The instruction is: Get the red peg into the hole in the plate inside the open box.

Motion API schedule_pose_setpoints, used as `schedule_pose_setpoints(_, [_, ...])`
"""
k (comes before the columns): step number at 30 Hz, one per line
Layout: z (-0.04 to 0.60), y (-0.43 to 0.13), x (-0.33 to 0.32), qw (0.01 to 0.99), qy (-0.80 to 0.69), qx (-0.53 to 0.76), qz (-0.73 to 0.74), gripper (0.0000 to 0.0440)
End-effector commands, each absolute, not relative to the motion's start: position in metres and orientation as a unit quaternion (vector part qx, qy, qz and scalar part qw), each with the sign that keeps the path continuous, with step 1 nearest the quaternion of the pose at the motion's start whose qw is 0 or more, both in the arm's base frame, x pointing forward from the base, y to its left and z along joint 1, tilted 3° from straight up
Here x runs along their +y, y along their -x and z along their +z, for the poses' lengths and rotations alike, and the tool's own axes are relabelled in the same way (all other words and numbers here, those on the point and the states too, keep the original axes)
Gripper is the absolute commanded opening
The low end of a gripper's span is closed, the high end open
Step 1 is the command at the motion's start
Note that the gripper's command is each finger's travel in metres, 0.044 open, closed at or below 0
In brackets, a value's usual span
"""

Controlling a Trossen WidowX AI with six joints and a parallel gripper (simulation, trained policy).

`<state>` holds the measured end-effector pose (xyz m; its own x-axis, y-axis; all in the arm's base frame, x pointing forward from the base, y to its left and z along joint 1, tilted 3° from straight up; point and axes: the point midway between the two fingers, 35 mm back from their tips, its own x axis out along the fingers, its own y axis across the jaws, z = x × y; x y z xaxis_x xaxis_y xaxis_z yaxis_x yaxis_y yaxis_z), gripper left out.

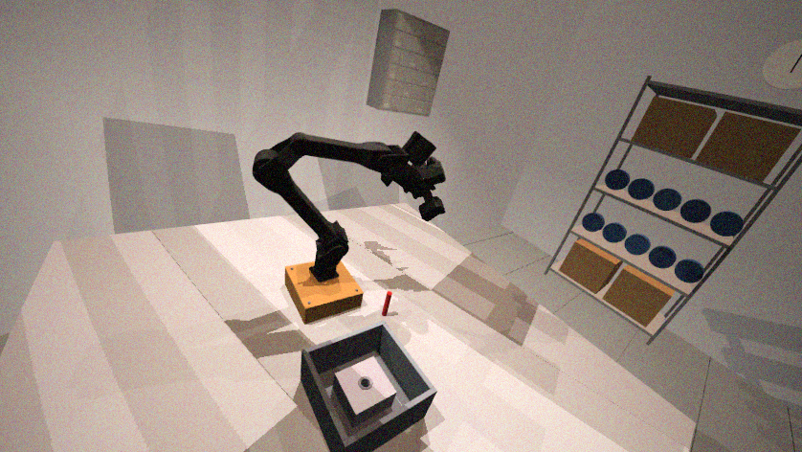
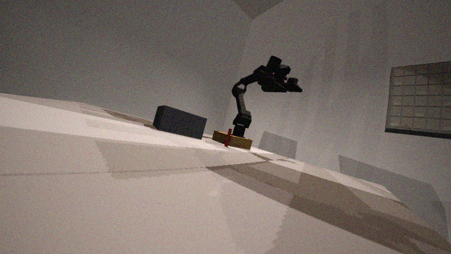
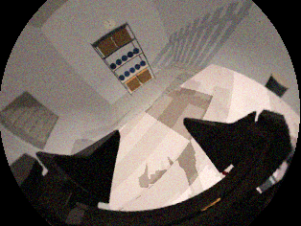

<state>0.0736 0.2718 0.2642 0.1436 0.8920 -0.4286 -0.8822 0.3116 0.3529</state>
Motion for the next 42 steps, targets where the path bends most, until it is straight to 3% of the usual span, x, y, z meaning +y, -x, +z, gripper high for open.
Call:
schedule_pose_setpoints(1, [0.251,-0.089,0.263,0.774,-0.026,0.335,0.537,0.0440])
schedule_pose_setpoints(22, [0.189,-0.142,0.197,0.806,-0.126,0.524,0.244,0.0440])
schedule_pose_setpoints(42, [0.139,-0.153,0.129,0.743,-0.200,0.635,-0.070,0.0440])
